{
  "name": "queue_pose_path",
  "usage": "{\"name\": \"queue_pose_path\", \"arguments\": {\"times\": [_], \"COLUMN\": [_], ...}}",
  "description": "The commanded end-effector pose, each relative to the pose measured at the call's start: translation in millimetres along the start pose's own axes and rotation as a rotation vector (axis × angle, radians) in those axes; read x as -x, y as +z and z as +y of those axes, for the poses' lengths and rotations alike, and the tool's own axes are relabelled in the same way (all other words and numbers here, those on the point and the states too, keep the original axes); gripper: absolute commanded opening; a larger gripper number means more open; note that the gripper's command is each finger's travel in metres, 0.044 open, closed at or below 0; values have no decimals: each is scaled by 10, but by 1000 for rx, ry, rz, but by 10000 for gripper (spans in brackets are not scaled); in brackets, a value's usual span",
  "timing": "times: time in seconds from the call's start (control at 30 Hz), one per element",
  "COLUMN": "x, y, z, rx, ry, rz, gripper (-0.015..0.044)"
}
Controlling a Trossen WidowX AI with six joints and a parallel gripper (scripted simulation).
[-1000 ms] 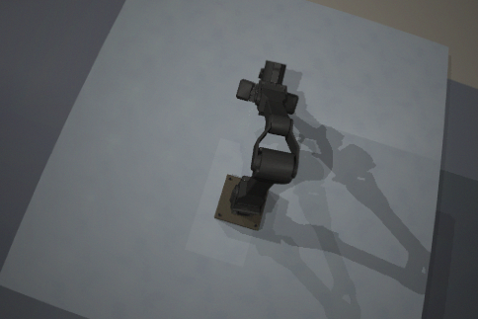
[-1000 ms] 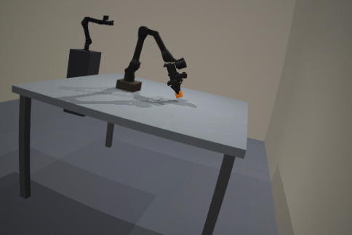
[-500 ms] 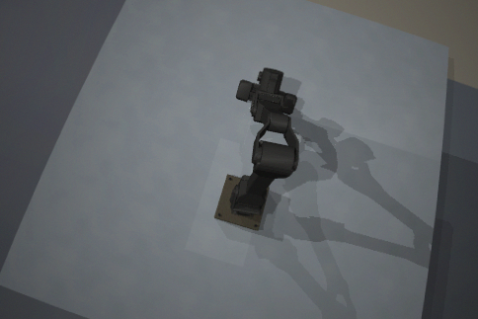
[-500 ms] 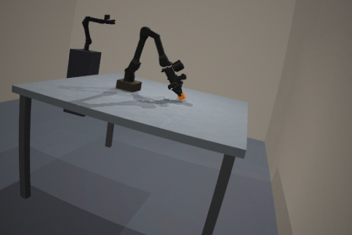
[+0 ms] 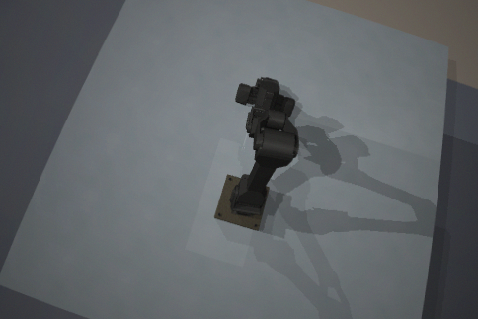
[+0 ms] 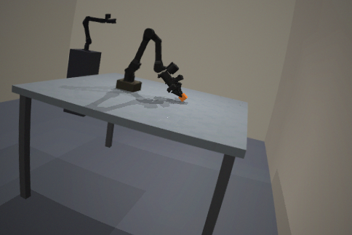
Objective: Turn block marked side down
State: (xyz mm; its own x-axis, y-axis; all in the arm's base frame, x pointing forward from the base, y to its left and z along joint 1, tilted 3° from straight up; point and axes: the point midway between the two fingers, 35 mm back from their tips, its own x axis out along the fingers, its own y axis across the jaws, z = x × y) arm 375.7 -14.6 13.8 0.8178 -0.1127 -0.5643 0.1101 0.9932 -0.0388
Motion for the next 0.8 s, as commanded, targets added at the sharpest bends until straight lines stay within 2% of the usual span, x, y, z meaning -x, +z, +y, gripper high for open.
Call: {"name": "queue_pose_path", "arguments": {"times": [0.0, 0.27, 0.77], "x": [14, 113, 138], "y": [-98, -126, -106], "z": [-13, -27, -27], "rx": [6, 4, 4], "ry": [-5, -4, -4], "rz": [-30, -134, -163], "gripper": [0, 0, 0]}}
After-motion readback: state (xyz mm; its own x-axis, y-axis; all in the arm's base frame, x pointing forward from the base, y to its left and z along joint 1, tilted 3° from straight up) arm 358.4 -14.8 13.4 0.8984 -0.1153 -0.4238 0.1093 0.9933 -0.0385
